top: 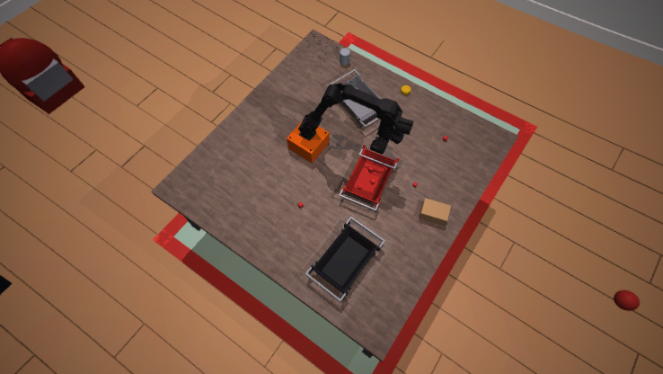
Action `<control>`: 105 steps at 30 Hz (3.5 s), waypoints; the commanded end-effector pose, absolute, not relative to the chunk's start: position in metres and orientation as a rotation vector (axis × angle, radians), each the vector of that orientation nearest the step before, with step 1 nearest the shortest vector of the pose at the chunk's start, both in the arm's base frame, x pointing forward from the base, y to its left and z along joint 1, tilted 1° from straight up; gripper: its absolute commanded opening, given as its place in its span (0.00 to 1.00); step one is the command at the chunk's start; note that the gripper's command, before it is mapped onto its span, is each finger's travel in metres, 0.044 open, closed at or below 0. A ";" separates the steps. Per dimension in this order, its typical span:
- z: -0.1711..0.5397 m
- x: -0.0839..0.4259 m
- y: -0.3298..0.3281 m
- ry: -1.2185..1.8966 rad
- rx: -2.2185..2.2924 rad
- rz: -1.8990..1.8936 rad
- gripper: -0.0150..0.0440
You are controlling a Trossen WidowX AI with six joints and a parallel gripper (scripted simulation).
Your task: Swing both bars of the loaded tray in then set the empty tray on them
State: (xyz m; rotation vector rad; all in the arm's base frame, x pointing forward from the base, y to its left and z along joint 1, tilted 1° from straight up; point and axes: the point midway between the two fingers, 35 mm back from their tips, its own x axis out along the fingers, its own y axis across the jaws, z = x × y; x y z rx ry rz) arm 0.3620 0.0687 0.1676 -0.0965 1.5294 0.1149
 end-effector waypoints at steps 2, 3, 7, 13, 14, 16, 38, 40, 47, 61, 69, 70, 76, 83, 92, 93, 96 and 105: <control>0.162 0.366 0.058 1.533 -0.098 0.110 0.40; 0.156 0.371 0.045 1.538 -0.100 0.105 0.40; 0.126 0.389 -0.019 1.553 -0.103 0.091 0.40; 0.084 0.401 -0.118 1.529 -0.106 0.100 0.40; 0.077 0.400 -0.135 1.524 -0.107 0.102 0.40; 0.064 0.396 -0.167 1.514 -0.111 0.103 0.40; 0.000 0.398 -0.178 1.511 -0.113 0.103 0.40; -0.001 0.398 -0.178 1.511 -0.113 0.103 0.40; 0.005 0.397 -0.175 1.511 -0.112 0.103 0.40; 0.033 0.391 -0.140 1.511 -0.110 0.105 0.40; 0.024 0.388 -0.114 1.511 -0.108 0.107 0.40; 0.020 0.387 -0.110 1.511 -0.108 0.107 0.40; 0.019 0.387 -0.104 1.511 -0.107 0.108 0.40; 0.056 0.387 -0.109 1.511 -0.108 0.108 0.40; 0.050 0.387 -0.108 1.516 -0.103 0.110 0.40; 0.050 0.387 -0.108 1.516 -0.103 0.110 0.40; 0.050 0.387 -0.108 1.516 -0.103 0.110 0.40; 0.050 0.387 -0.108 1.516 -0.103 0.110 0.40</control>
